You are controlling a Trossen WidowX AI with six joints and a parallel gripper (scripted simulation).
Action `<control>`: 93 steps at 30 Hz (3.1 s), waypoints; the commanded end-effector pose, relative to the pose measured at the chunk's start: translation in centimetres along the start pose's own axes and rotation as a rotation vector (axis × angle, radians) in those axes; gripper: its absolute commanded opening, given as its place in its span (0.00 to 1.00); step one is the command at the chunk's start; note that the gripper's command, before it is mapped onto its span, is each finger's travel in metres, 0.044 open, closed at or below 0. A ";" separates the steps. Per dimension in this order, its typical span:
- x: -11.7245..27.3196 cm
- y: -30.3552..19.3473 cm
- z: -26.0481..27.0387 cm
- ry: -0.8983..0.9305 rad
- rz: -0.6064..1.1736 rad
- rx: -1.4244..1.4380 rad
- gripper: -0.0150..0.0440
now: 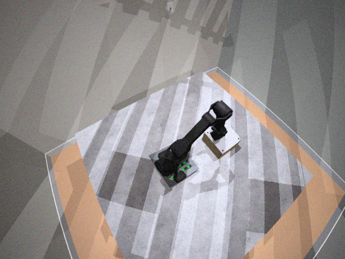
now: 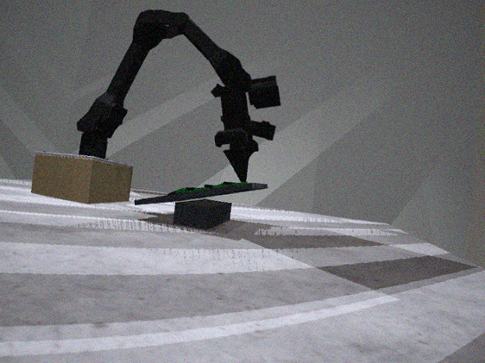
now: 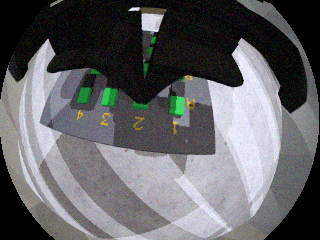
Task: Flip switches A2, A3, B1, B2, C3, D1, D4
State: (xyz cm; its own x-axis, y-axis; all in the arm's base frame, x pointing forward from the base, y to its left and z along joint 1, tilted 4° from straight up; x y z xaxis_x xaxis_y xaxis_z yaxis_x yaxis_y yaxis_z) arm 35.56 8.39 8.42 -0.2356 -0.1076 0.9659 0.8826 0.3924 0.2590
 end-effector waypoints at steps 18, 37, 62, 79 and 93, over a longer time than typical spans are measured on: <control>6.3 -0.4 0.1 -0.011 -0.022 -0.004 0.25; 2.7 -3.1 -2.7 -0.019 -0.046 -0.004 0.25; 0.3 -3.1 -2.7 -0.019 -0.046 -0.004 0.25; 0.2 -3.1 -2.7 -0.019 -0.046 -0.004 0.25; 0.0 -3.1 -2.7 -0.019 -0.046 -0.004 0.25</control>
State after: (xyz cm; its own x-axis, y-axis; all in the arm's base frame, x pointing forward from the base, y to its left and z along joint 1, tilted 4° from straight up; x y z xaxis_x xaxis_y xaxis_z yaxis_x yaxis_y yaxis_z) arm 33.88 4.65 7.73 -0.2829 -0.1041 0.9535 0.8712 0.3879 0.3009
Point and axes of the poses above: the point midway between the two fingers, 35 mm back from their tips, its own x axis back along the fingers, its own z axis across the jaws, y = z × x, the point moved 6 cm from there along x, back along the fingers, and after that the axes turned 13 degrees about x, right-handed, at the moved point
